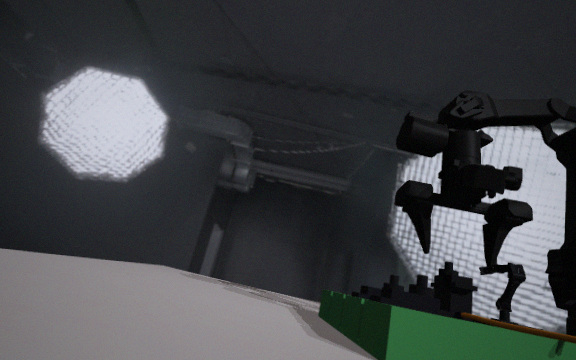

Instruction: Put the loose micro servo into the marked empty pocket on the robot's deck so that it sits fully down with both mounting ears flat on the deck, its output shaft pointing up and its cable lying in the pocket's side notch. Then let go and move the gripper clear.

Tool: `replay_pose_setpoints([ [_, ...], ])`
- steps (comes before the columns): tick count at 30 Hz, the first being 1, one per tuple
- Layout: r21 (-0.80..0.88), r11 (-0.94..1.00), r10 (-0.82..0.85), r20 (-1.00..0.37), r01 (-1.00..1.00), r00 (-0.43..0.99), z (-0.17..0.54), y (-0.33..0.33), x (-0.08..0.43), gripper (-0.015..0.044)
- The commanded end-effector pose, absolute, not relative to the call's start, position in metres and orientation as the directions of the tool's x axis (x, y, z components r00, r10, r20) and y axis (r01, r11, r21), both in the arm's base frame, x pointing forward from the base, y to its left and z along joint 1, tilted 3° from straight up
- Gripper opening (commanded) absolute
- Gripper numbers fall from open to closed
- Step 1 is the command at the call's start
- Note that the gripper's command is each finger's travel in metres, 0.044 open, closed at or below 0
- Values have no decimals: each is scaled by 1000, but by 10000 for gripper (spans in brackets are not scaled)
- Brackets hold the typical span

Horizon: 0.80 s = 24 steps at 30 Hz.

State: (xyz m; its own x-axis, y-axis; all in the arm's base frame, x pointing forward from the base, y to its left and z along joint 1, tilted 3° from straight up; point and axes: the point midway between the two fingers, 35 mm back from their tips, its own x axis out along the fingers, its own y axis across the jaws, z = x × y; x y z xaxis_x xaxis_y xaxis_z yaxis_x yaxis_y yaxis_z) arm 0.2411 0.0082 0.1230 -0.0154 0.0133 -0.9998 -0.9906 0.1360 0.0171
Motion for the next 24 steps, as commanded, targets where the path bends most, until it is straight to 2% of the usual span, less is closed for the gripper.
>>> replay_pose_setpoints([
  [1, 22, 129, 8, -1000, -991, -21, 109, 7, 240, 440],
  [19, 22, 129, 8, -1000, -991, -21, 89, 7, 239, 440],
  [24, 22, 129, 8, -1000, -991, -21, 89, 7, 239, 309],
])
